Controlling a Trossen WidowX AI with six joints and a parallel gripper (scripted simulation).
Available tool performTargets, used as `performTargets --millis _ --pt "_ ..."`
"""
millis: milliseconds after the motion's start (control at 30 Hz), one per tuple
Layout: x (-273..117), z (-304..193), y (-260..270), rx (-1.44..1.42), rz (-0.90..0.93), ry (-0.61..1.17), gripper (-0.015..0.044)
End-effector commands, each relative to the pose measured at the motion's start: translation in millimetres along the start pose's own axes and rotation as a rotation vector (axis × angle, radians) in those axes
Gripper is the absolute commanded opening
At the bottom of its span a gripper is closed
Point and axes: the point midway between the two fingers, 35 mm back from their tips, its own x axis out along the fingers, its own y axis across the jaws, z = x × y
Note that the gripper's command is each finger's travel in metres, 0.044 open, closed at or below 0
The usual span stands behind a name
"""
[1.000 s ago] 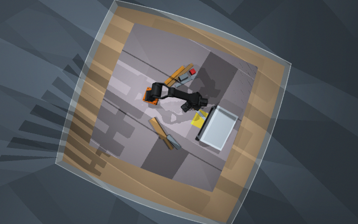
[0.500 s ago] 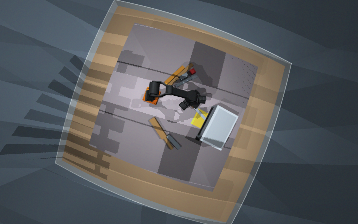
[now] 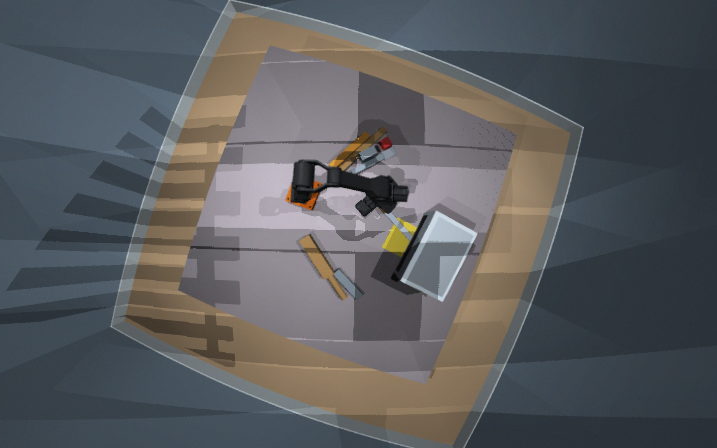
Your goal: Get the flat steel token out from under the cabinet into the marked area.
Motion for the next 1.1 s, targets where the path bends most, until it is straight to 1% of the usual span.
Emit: performTargets --millis 0,1067 --pt "0.9 -9.1 0.0 -0.001 -0.001 0.004 0.0" --pt "0.9 -58.0 2.6 0.0 -0.001 0.007 0.0"
